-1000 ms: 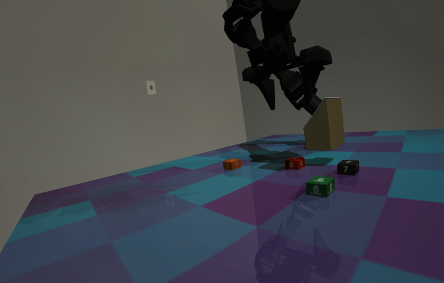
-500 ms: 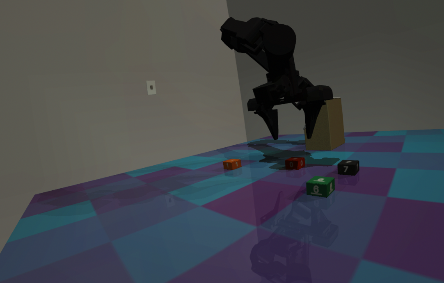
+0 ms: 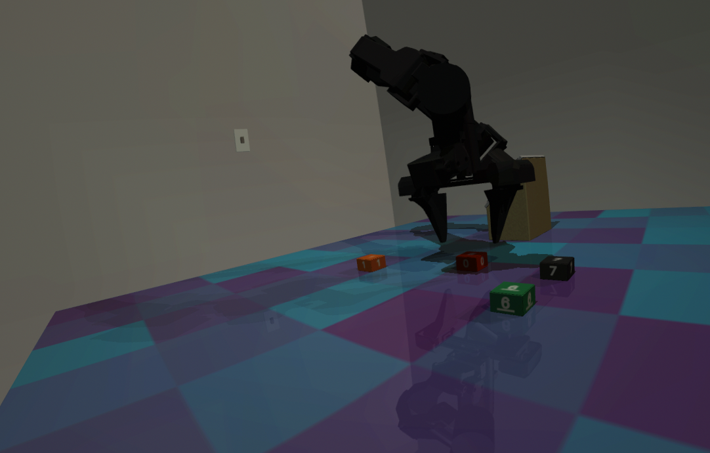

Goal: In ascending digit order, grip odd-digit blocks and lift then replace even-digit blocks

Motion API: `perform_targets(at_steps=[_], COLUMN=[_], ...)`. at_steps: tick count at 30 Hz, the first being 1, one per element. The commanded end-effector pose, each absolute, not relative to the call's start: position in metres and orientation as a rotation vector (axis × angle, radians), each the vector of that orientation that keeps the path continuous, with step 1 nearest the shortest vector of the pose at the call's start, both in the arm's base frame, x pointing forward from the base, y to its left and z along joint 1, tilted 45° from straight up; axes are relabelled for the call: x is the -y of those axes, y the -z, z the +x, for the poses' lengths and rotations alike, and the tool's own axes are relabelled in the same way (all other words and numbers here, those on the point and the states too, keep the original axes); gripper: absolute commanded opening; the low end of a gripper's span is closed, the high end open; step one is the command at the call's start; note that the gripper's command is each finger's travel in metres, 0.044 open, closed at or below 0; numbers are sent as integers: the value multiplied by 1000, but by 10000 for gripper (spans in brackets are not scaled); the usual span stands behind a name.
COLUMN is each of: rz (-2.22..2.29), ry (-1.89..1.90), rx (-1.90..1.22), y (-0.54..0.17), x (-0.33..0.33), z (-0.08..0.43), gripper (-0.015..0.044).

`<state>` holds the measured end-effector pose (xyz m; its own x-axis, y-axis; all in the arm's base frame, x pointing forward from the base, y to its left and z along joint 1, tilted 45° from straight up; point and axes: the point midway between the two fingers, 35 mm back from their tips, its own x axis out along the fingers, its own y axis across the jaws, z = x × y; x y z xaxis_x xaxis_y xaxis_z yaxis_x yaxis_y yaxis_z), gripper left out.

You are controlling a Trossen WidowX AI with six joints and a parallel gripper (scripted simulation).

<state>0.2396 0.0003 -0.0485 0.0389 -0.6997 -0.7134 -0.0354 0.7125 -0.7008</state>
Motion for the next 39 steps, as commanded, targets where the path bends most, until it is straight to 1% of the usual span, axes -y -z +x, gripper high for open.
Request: perform_targets(at_steps=[1,14,24,25,39], rz=[-655,-657,-657,-657,-657], ry=[571,573,573,573,573], rx=[-1468,-1468,-1468,-1468,-1468], y=[55,67,67,67,67], x=[7,20,20,20,20], z=[238,238,238,238,238], gripper=[400,400,138,120,120])
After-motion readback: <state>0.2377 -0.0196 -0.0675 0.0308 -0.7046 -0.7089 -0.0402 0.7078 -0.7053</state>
